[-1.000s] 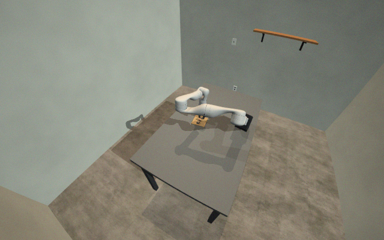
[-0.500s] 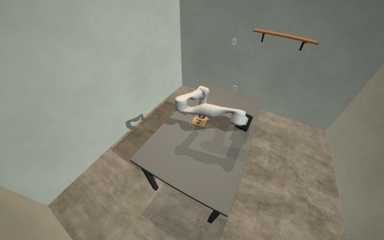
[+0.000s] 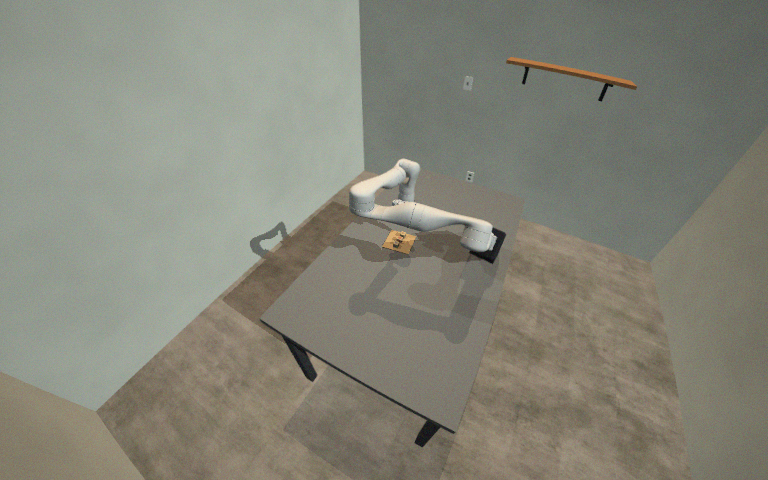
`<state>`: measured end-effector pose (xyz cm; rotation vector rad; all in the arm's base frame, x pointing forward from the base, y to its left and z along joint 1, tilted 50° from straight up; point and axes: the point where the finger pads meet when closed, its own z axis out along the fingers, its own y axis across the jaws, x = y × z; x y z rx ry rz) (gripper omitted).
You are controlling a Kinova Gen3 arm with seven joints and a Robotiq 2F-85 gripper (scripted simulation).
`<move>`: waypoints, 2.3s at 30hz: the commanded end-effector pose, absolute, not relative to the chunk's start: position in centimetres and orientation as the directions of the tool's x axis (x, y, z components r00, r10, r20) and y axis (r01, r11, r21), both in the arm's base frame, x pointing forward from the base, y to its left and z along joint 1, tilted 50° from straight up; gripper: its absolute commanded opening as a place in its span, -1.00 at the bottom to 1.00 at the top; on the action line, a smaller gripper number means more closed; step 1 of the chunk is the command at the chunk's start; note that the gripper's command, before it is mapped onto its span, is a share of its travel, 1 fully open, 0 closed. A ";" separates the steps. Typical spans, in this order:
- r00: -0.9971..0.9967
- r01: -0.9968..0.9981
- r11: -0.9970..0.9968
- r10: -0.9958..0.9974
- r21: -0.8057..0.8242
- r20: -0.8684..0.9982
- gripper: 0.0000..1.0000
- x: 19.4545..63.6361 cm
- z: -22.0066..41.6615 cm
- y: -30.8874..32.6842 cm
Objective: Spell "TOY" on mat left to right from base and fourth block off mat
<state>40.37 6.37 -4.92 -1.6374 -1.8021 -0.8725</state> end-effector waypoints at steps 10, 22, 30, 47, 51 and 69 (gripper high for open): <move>-0.110 0.993 0.040 0.639 0.110 0.762 1.00 40.7 -3.9 5.2; -0.110 0.993 0.040 0.639 0.110 0.762 1.00 40.7 -3.9 5.2; -0.110 0.993 0.040 0.639 0.110 0.762 1.00 40.7 -3.9 5.1; -0.110 0.993 0.040 0.639 0.110 0.762 1.00 40.5 -0.4 1.0; -0.110 0.993 0.040 0.639 0.110 0.762 1.00 40.4 0.2 0.2; -0.110 0.993 0.040 0.639 0.110 0.762 1.00 40.3 1.6 -1.4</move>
